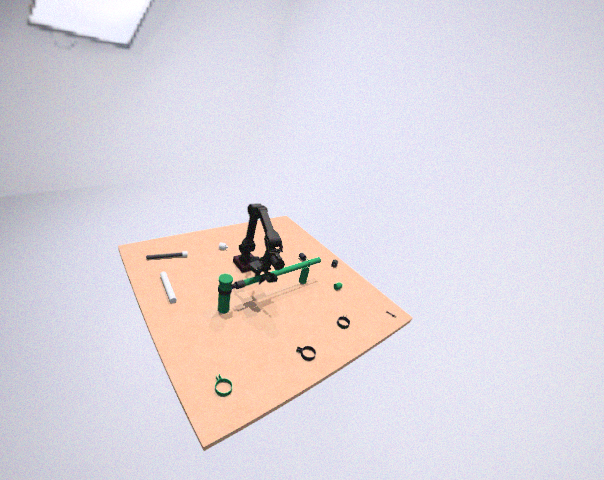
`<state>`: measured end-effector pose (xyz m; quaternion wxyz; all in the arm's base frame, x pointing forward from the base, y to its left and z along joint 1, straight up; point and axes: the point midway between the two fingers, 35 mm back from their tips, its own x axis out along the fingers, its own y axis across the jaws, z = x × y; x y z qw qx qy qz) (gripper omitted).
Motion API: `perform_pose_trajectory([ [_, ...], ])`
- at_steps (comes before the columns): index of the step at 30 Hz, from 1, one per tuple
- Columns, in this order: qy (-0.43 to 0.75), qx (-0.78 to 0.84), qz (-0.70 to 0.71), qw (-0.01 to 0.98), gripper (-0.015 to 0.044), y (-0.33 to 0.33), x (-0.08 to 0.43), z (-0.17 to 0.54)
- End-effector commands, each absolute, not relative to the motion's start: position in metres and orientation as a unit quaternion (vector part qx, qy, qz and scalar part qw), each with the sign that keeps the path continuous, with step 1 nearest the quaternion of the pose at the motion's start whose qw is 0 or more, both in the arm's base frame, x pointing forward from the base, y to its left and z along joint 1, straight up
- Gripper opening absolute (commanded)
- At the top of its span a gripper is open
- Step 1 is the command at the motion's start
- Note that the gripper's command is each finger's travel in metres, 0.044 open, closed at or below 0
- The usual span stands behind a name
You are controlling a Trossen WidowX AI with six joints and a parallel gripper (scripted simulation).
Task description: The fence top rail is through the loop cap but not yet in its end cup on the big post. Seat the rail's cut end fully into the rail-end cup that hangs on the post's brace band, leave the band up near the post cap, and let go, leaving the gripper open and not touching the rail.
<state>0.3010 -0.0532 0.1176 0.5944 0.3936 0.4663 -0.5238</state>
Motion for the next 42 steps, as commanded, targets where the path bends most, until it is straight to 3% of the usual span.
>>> perform_pose_trajectory([
  [1, 0.458, 0.393, -0.525, 0.599, 0.0, -0.059, 0.304, 0.122],
  [12, 0.466, 0.393, -0.524, 0.594, 0.0, -0.054, 0.301, 0.118],
  [29, 0.468, 0.394, -0.523, 0.594, 0.044, -0.033, 0.299, 0.139],
  [42, 0.471, 0.389, -0.523, 0.594, 0.044, -0.01, 0.294, 0.175],
])
